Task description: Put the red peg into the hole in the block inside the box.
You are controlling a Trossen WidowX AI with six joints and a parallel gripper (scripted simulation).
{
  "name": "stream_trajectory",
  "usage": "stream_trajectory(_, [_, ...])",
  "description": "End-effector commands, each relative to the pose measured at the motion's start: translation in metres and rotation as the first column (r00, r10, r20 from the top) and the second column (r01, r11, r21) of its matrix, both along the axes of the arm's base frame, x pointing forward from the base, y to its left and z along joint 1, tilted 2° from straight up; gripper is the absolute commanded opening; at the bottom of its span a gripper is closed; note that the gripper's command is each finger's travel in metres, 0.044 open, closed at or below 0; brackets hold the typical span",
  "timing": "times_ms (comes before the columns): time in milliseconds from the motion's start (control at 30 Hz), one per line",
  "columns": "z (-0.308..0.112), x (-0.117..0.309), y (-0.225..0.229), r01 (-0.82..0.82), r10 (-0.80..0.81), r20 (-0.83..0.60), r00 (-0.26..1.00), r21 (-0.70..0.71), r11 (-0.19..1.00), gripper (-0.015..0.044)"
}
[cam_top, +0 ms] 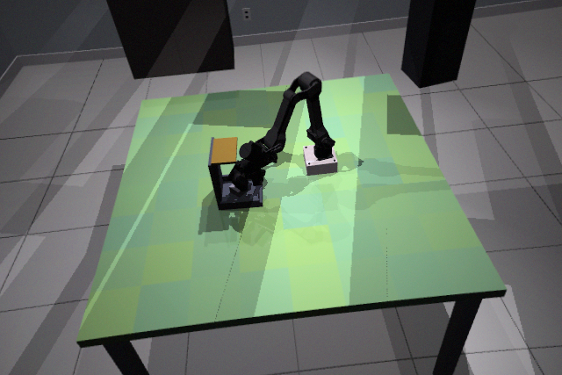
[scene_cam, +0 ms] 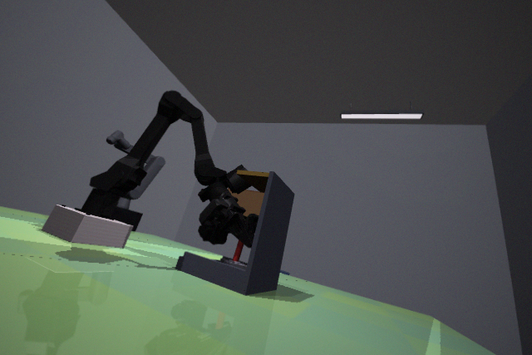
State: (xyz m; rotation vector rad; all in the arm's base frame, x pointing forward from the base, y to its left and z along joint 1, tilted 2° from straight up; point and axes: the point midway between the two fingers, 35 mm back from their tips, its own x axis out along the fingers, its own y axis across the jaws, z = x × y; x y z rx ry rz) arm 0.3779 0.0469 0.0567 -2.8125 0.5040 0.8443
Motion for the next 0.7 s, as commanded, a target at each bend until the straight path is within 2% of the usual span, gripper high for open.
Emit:
stream_trajectory(0, [-0.01,-0.004,-0.001,-0.006,0.005,-0.032,0.999,-0.008,1.0,0.0])
stream_trajectory(200, [-0.01,-0.004,-0.001,-0.006,0.005,-0.032,0.999,-0.008,1.0,0.0])
stream_trajectory(233, [0.0,0.0,0.0,0.001,-0.001,0.0,1.0,-0.001,1.0,0.0026])
stream_trajectory(467, [0.0,0.0,0.0,0.001,-0.001,0.0,1.0,-0.001,1.0,0.021])
stream_trajectory(667, [0.001,-0.001,0.0,0.001,-0.001,-0.001,1.0,-0.001,1.0,0.022])
